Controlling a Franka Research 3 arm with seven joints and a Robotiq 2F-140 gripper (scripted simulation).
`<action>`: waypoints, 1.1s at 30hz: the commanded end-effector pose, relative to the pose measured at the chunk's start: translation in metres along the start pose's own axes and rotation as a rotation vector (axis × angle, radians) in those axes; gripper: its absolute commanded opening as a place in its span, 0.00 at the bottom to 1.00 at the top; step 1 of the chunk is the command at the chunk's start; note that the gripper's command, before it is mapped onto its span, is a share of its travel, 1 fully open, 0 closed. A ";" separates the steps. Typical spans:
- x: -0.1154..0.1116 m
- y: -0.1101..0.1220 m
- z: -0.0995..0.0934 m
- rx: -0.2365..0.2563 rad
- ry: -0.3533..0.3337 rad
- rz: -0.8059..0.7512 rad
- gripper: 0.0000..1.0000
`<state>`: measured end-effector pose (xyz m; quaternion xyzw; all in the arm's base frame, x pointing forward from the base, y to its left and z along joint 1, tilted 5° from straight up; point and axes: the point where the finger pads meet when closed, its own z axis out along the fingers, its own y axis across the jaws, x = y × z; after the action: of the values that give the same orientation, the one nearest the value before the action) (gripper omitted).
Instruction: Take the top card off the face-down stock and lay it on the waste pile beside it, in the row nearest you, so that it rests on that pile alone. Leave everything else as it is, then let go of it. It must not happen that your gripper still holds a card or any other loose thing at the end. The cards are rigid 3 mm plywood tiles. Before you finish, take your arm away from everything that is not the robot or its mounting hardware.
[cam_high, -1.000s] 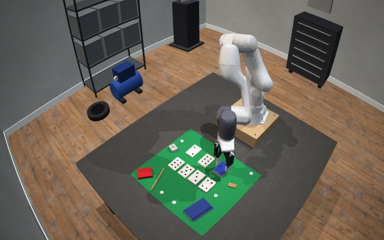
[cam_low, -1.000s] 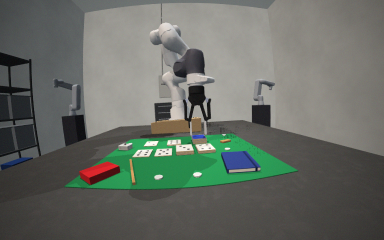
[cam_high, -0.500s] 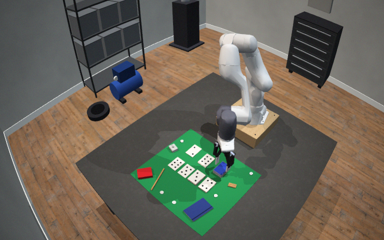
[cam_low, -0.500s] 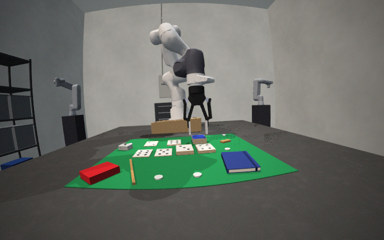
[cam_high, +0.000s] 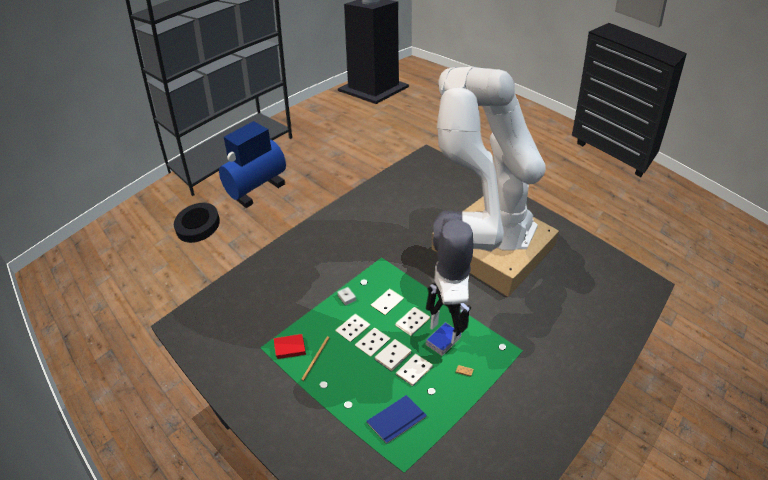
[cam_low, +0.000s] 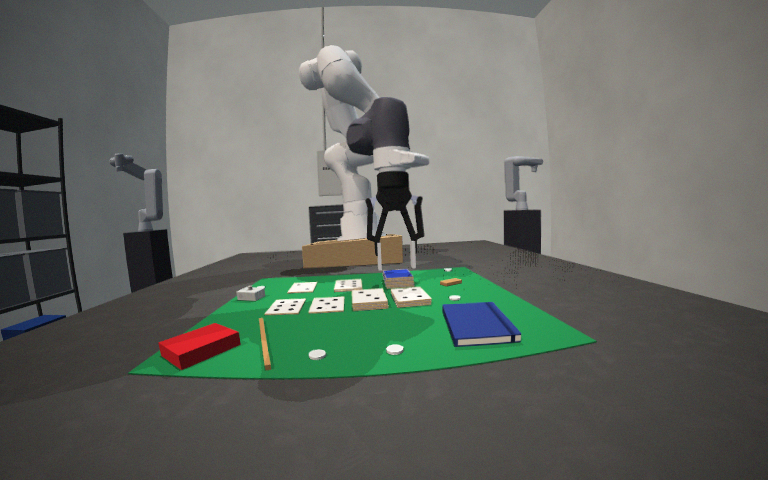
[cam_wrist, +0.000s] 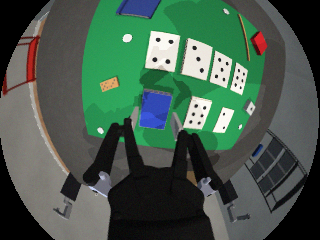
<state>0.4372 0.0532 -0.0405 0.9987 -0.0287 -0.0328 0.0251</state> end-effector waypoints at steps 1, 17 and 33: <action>0.001 -0.001 0.000 0.001 0.003 0.001 0.50; 0.002 -0.001 0.005 0.001 0.003 0.001 0.50; 0.002 -0.002 0.009 0.001 0.003 0.001 0.50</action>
<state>0.4375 0.0533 -0.0497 0.9987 -0.0279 -0.0333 0.0253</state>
